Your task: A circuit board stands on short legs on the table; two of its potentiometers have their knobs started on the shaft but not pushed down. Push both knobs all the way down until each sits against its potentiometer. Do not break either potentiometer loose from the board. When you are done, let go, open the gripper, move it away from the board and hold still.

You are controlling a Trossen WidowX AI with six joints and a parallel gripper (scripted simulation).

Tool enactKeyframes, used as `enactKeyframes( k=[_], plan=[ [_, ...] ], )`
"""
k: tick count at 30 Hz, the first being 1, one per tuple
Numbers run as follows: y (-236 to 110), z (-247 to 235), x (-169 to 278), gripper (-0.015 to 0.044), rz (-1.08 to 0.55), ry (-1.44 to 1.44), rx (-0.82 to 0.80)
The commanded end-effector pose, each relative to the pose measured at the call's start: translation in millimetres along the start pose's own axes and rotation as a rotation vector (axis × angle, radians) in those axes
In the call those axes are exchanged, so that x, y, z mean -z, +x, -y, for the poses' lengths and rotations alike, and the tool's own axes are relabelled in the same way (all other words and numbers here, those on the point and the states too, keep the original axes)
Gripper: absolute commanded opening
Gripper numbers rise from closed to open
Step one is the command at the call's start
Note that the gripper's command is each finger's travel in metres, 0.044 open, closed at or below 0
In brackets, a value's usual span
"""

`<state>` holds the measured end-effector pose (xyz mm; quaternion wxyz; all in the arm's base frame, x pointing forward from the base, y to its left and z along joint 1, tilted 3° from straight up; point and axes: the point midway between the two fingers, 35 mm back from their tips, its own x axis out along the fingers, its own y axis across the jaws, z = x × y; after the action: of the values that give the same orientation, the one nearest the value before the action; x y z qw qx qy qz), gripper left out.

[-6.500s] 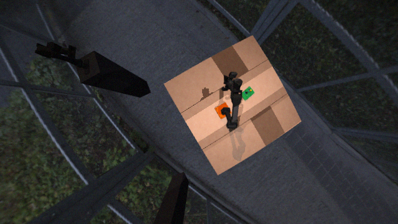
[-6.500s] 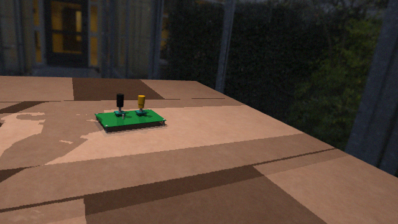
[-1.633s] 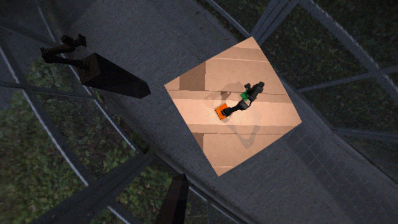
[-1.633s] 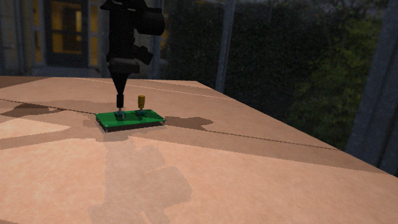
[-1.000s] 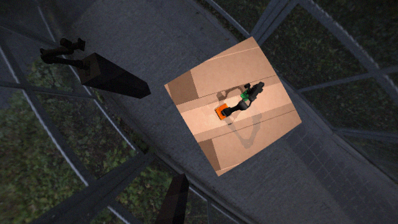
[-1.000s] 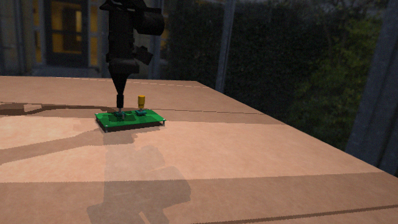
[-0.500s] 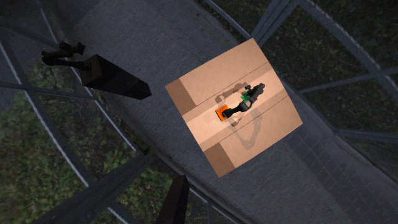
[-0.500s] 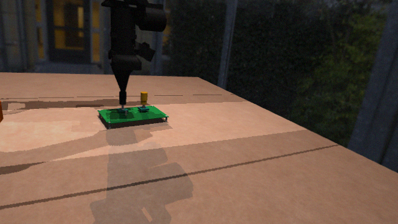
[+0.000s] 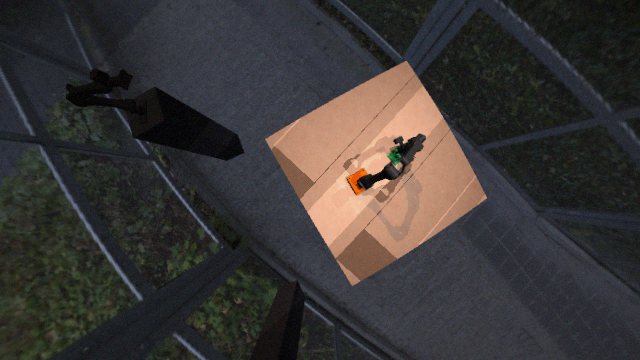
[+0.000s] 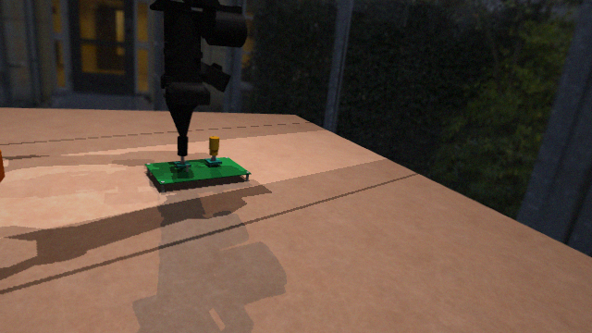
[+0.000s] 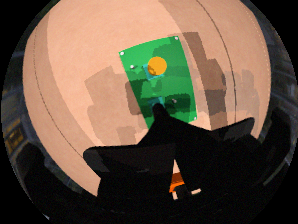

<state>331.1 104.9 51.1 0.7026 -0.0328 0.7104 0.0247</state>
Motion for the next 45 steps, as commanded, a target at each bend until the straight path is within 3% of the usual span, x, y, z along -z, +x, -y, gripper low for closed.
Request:
enactKeyframes(
  k=[1, 45],
  plan=[
    [12.8, 0.6, -1.0, 0.0, -0.012, -0.005, 0.007],
    [24.5, 0.7, -0.8, 0.0, -0.012, -0.005, 0.007]
  ],
)
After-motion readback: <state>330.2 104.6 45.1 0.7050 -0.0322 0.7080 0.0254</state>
